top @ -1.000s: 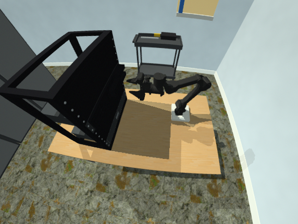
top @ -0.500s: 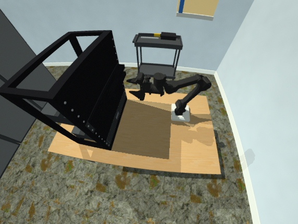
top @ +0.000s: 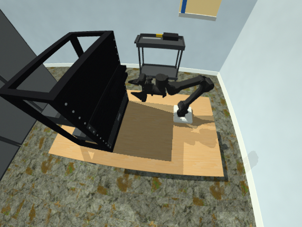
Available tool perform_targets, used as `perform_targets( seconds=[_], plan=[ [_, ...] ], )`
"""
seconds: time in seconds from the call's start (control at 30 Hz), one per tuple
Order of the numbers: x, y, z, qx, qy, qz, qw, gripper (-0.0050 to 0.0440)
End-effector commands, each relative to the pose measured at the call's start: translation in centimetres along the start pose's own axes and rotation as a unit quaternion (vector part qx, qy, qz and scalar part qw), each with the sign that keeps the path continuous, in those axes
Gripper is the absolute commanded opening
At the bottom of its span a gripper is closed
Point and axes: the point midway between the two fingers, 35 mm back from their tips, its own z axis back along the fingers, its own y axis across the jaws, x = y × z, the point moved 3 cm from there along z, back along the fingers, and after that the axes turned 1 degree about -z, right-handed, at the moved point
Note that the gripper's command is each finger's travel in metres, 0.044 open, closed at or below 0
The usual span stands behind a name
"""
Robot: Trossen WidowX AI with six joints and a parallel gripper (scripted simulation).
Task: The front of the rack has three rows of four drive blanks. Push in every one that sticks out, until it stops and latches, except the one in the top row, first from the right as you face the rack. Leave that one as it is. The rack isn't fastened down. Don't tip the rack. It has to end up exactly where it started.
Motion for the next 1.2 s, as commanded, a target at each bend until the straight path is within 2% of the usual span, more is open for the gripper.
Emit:
perform_targets(
  seconds=[0.0, 0.1, 0.13, 1.17],
  plan=[
    [0.05, 0.78, 0.16, 0.010, -0.001, -0.005, 1.000, 0.0440],
    [0.05, 0.78, 0.16, 0.010, -0.001, -0.005, 1.000, 0.0440],
    [0.05, 0.78, 0.16, 0.010, -0.001, -0.005, 1.000, 0.0000],
    [0.05, 0.78, 0.16, 0.010, -0.001, -0.005, 1.000, 0.0000]
  ],
)
